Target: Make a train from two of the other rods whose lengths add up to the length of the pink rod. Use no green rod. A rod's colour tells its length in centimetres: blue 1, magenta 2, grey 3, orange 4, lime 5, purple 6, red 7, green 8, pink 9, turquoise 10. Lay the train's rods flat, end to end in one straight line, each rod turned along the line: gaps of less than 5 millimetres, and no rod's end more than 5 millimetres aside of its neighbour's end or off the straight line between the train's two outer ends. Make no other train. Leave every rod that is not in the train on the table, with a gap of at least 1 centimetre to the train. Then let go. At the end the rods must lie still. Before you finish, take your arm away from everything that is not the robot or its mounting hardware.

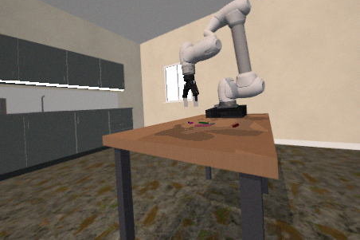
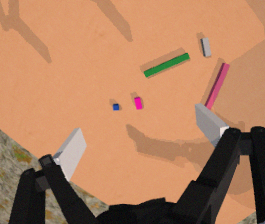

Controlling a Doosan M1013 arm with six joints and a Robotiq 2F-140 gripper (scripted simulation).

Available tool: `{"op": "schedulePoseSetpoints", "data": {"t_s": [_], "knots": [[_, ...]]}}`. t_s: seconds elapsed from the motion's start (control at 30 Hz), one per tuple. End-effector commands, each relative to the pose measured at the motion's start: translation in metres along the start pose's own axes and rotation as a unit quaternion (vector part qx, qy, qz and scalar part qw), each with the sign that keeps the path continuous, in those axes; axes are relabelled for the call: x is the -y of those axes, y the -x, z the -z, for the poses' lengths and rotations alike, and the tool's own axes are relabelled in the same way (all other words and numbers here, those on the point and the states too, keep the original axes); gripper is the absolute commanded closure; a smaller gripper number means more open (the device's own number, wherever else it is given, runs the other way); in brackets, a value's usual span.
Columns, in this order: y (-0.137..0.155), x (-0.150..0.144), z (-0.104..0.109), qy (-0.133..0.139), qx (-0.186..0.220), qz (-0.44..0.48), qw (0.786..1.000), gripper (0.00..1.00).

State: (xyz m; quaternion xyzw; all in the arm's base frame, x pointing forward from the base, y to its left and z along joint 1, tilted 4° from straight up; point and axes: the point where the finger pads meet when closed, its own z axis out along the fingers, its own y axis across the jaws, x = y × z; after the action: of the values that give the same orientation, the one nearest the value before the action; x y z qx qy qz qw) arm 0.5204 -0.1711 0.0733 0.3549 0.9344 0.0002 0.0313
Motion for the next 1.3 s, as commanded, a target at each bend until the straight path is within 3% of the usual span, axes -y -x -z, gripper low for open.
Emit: {"op": "schedulePoseSetpoints", "data": {"t_s": [0.0,0.83,1.13,1.27], "knots": [[0.002,0.002,0.004,-0.001,0.002,0.001,1.000,0.00],[0.002,0.000,0.003,-0.001,0.002,0.013,1.000,0.00],[-0.001,-0.019,0.002,-0.001,0.002,0.132,0.991,0.00],[-0.004,-0.034,0.001,-0.001,0.002,0.227,0.974,0.00]]}}
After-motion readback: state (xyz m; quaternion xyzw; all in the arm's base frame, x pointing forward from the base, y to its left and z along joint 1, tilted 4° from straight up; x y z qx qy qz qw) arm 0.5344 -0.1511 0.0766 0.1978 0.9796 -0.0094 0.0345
